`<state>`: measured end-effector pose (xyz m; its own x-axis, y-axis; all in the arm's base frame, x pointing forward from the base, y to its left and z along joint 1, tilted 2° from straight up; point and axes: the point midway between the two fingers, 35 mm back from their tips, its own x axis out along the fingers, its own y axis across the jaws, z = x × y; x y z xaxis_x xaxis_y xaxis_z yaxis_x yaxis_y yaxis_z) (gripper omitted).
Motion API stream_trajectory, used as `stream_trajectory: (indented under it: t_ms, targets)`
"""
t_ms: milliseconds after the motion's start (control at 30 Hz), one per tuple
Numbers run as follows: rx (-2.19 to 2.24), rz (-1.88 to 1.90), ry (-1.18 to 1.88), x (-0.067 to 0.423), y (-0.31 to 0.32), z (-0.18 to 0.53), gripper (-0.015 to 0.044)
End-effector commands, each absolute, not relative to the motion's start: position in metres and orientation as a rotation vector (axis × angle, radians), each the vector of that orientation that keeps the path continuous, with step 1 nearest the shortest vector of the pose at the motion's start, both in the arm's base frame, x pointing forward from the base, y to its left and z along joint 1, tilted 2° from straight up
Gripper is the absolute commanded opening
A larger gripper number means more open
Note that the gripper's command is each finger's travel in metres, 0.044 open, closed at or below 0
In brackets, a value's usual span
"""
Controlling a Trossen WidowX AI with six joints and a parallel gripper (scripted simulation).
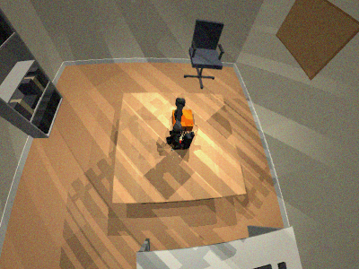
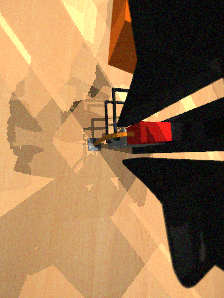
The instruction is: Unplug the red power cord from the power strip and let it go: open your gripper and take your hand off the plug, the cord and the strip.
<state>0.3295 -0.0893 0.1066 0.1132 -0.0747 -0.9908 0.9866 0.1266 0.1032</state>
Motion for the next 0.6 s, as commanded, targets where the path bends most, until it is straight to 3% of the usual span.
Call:
stream_trajectory:
  t_ms: [0, 567]
  targets:
    - [1.169, -1.142, 1.177, 0.318, -0.094, 0.1, 0.016]
    - [1.17, -1.142, 1.177, 0.318, -0.083, 0.1, 0.016]
